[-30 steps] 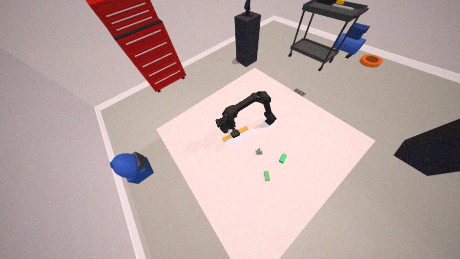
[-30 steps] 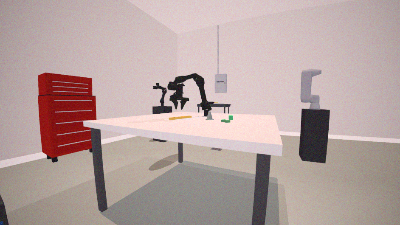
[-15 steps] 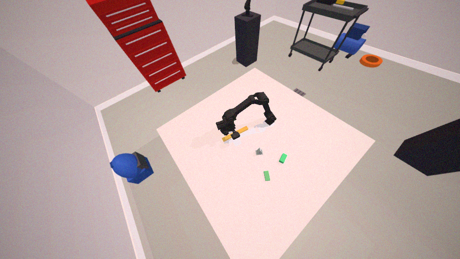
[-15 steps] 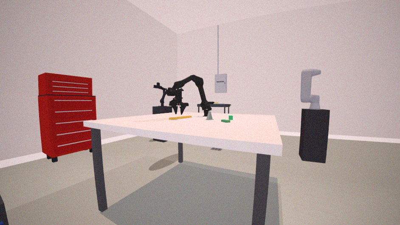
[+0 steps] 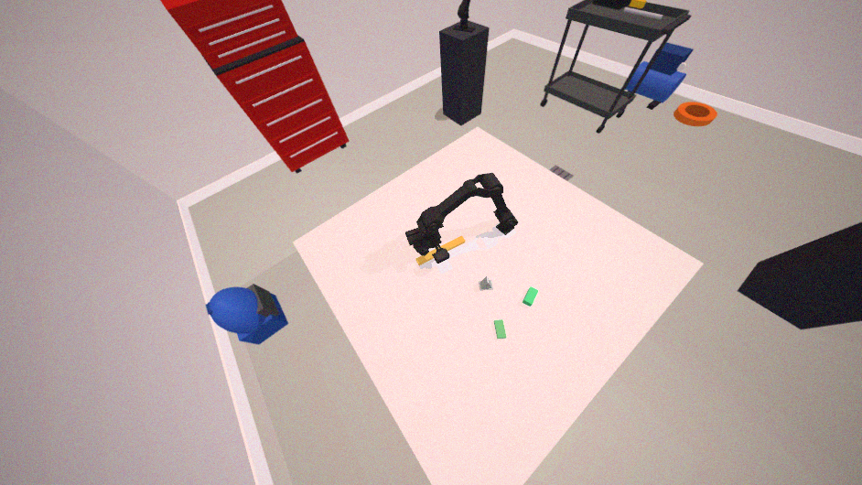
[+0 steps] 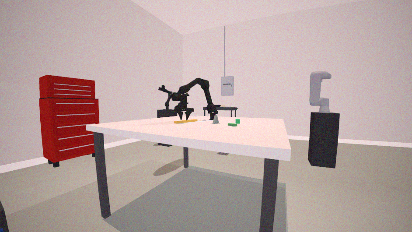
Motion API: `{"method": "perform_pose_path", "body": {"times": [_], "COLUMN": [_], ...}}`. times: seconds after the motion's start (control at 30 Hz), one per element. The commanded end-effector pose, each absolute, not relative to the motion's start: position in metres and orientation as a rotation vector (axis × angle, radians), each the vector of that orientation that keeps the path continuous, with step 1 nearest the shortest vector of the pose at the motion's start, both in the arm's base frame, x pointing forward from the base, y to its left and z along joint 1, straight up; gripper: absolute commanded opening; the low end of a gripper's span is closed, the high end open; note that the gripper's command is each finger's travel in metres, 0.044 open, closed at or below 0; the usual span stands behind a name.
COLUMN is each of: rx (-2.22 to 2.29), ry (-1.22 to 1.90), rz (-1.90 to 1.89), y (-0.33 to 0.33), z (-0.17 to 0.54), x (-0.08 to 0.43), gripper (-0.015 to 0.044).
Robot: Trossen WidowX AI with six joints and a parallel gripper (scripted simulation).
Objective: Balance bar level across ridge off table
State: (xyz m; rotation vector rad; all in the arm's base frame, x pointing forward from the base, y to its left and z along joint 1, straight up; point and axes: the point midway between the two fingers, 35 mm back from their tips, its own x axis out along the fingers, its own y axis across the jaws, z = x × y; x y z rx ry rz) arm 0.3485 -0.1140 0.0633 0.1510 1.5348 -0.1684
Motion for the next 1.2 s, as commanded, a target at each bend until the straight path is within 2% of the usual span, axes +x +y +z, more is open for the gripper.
{"method": "perform_pose_path", "body": {"times": [0.0,0.57,0.8,1.03,1.13,1.17], "rx": [0.152,0.152,0.152,0.152,0.152,0.152], "ry": [1.536,1.536,1.538,1.538,1.537,1.537], "rz": [-0.162,-0.162,-0.168,-0.168,-0.168,-0.168], "y": [-0.1134,-0.1133,-0.1138,-0.1138,-0.114,-0.1142], "z": [0.0556,0.0499,0.0503,0.0503,0.0541,0.0566], "x": [0.3485,0.3485,0.3481,0.3481,0.3488,0.3492], "gripper": [0.0315,0.0315,0.0131,0.0085,0.0006,0.0]}}
